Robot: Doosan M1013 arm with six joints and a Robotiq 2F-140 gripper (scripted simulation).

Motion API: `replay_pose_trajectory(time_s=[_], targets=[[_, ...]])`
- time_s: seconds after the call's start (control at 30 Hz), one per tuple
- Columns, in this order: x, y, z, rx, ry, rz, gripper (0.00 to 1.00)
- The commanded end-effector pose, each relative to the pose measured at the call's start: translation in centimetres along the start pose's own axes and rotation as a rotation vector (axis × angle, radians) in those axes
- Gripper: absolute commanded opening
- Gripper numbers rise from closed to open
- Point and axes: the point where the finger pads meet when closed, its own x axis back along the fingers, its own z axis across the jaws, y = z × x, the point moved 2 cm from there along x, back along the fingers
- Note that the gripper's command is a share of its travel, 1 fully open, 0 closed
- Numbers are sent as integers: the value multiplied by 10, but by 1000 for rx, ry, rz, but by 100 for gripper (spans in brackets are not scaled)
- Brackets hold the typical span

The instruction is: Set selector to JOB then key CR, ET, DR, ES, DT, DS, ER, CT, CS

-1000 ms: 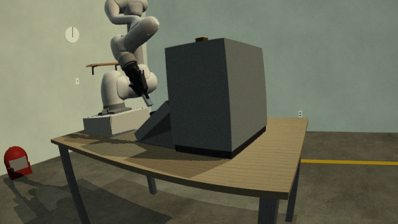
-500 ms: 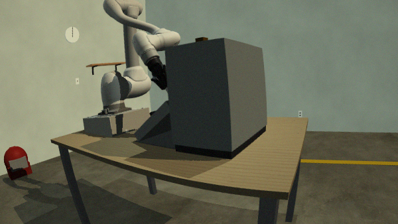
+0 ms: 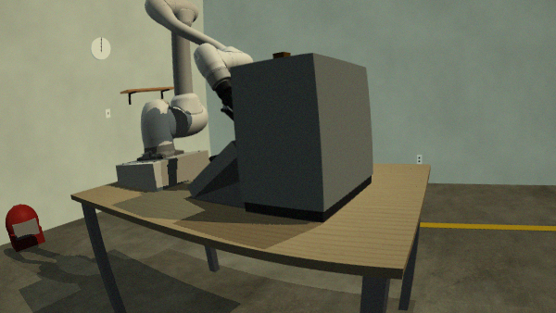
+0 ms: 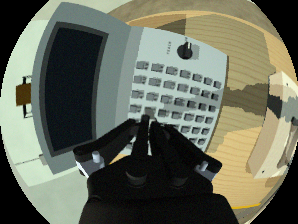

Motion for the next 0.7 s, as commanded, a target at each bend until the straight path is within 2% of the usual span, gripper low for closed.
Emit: replay_pose_trajectory(time_s=[0.0,0.33,0.67], targets=[[-2,1,0,1,0,-1,0],[-16,1,0,1,0,-1,0],[-18,1,0,1,0,-1,0]])
